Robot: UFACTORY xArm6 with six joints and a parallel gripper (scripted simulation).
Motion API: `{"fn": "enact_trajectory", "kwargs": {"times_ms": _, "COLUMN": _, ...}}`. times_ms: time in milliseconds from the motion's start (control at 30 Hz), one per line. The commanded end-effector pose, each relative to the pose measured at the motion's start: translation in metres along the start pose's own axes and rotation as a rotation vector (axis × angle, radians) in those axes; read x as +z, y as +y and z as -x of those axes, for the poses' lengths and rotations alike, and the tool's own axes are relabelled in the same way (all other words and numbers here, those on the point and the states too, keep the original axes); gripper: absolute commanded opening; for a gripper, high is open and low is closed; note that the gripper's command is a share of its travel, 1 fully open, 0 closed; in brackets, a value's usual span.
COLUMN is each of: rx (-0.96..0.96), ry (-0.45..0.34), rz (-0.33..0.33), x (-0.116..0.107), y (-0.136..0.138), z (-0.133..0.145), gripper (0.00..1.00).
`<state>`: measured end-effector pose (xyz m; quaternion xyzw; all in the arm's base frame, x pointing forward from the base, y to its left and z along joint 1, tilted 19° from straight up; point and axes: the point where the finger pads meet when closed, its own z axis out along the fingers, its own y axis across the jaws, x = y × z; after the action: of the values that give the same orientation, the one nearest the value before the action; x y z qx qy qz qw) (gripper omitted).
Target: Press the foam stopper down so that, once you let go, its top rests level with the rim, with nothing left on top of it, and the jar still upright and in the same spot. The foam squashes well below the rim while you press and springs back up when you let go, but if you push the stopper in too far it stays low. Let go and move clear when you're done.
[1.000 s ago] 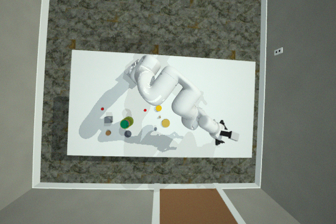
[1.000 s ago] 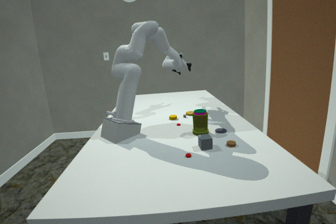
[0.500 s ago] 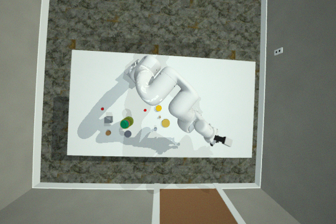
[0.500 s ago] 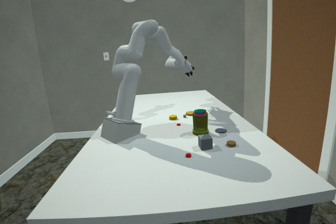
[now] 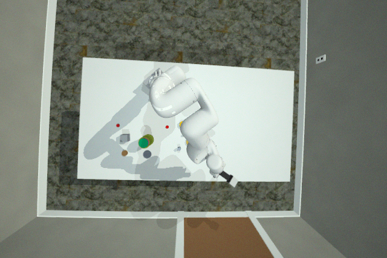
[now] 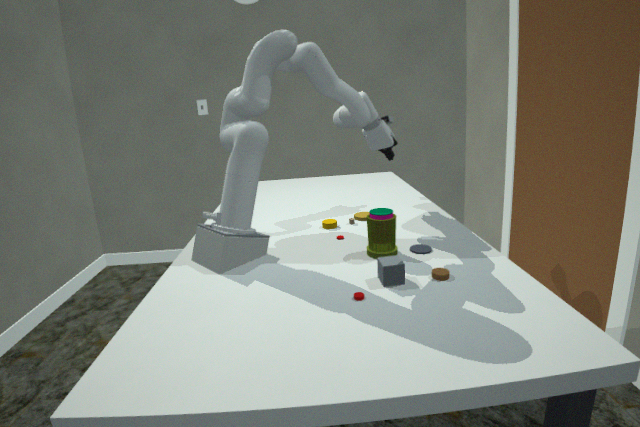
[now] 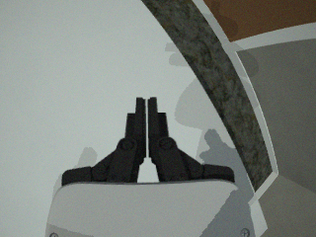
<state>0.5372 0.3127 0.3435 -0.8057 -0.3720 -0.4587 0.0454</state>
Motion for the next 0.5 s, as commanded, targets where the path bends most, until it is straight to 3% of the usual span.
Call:
{"fn": "enact_trajectory", "kwargs": {"times_ms": 0, "rx": 0.12, "ry": -0.184, "rz": 0.099, "x": -0.007, "y": 0.054, "z": 0.054, "gripper": 0.0}}
{"fn": "enact_trajectory", "kwargs": {"times_ms": 200, "rx": 0.12, "ry": -0.184, "rz": 0.099, "x": -0.013, "y": 0.107, "z": 0.105, "gripper": 0.0}}
{"fn": "enact_trajectory", "kwargs": {"times_ms": 367, "rx": 0.12, "ry": -0.184, "rz": 0.099, "x": -0.013, "y": 0.107, "z": 0.105, "gripper": 0.0}}
{"fn": "enact_trajectory", "kwargs": {"times_ms": 400, "rx": 0.192, "ry": -0.262, "rz": 0.116, "x": -0.026, "y": 0.135, "z": 0.148, "gripper": 0.0}}
{"fn": "enact_trajectory", "kwargs": {"times_ms": 433, "rx": 0.269, "ry": -0.336, "rz": 0.128, "x": -0.032, "y": 0.138, "z": 0.161, "gripper": 0.0}}
{"fn": "enact_trajectory", "kwargs": {"times_ms": 467, "rx": 0.269, "ry": -0.336, "rz": 0.128, "x": -0.033, "y": 0.14, "z": 0.164, "gripper": 0.0}}
